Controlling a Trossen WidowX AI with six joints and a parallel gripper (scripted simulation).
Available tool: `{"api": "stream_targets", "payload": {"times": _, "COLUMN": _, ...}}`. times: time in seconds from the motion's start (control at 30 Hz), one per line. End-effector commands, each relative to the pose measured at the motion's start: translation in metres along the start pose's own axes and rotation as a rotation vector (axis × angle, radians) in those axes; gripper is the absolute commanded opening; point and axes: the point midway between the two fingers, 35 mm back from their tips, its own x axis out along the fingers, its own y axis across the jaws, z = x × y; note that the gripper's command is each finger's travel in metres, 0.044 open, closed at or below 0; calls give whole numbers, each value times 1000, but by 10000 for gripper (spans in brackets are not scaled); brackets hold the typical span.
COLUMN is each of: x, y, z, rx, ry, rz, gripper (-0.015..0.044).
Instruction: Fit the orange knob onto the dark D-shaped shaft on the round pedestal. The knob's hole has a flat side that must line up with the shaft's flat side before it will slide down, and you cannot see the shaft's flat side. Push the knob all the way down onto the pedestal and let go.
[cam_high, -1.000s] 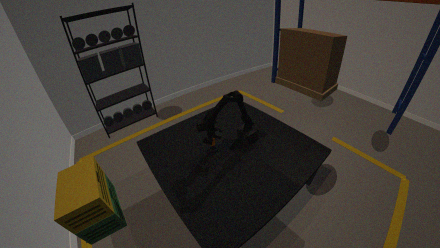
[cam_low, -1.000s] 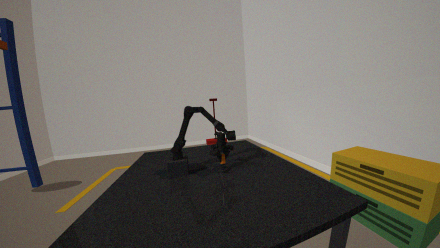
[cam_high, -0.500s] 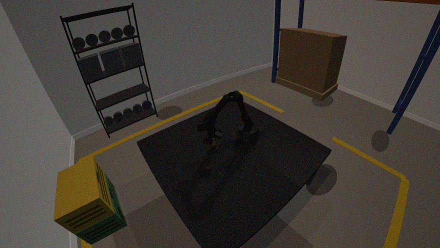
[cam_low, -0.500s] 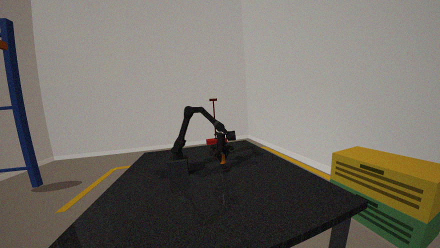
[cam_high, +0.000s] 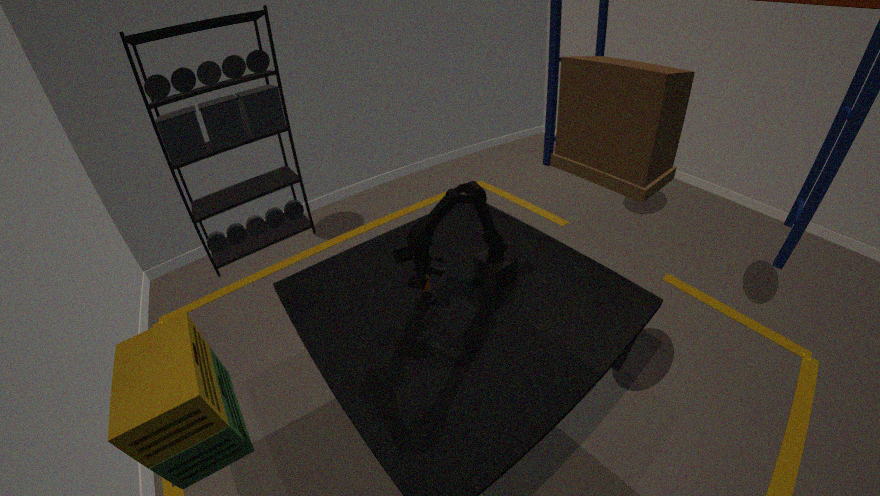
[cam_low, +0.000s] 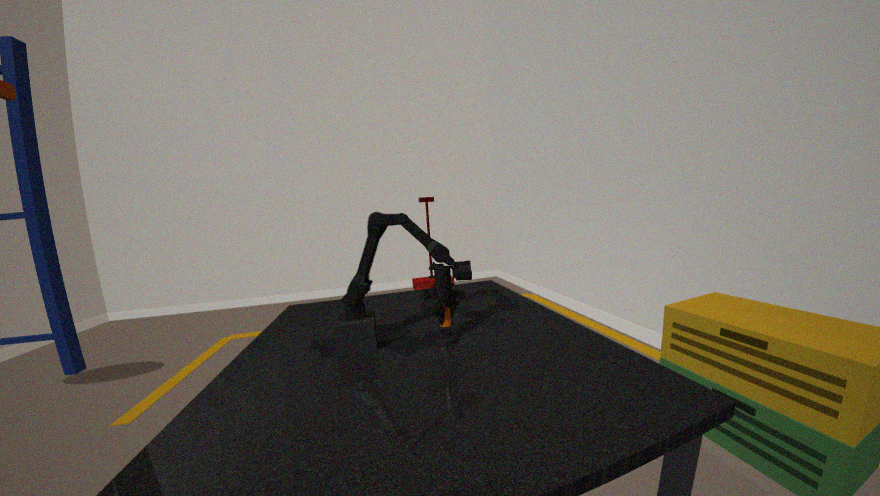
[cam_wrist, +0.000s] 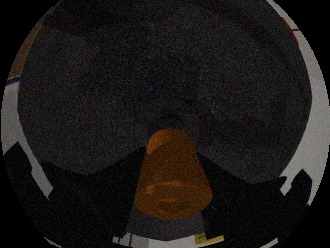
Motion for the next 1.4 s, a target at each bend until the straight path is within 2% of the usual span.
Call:
{"api": "stream_targets", "payload": {"times": 0.0, "x": 0, "y": 0, "z": 0, "rx": -57, "ry": 1, "rz": -2, "gripper": 0}}
{"api": "stream_targets", "payload": {"times": 1.37, "x": -1, "y": 0, "z": 0, "rx": -66, "ry": 1, "rz": -2, "gripper": 0}}
